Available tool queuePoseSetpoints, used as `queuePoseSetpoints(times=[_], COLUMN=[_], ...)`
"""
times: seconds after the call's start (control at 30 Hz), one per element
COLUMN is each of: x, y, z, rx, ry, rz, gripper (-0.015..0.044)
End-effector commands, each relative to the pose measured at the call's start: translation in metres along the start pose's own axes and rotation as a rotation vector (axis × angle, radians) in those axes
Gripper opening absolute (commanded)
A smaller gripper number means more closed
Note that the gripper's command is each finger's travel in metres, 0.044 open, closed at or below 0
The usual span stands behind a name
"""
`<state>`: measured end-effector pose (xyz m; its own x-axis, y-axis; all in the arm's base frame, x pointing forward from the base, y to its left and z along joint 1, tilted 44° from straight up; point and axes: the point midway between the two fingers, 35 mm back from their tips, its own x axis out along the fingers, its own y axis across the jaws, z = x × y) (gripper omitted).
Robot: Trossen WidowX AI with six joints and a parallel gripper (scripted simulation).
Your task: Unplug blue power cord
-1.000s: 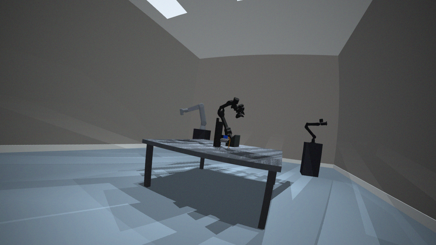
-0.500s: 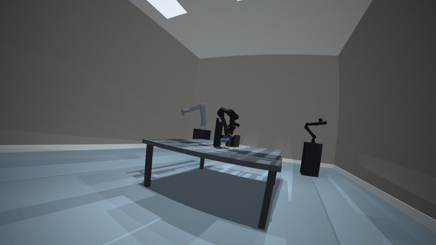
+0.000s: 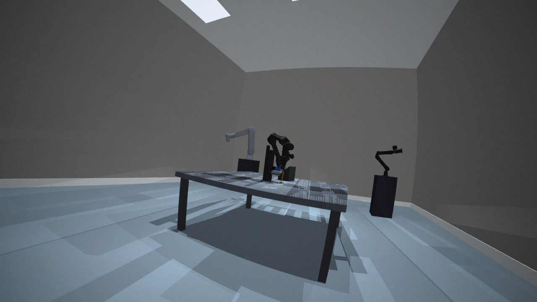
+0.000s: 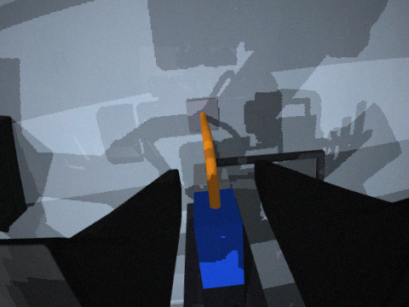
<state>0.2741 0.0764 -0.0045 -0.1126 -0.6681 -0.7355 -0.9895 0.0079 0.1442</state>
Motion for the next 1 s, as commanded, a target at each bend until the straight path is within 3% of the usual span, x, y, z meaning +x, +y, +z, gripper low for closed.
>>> queuePoseSetpoints(times=[0.0, 0.97], x=[0.002, 0.002], y=[0.000, 0.001], z=[-0.005, -0.041], rx=[0.000, 0.000], ry=[0.010, 0.012], rz=[0.003, 0.004], gripper=[0.0160, 0.0160])
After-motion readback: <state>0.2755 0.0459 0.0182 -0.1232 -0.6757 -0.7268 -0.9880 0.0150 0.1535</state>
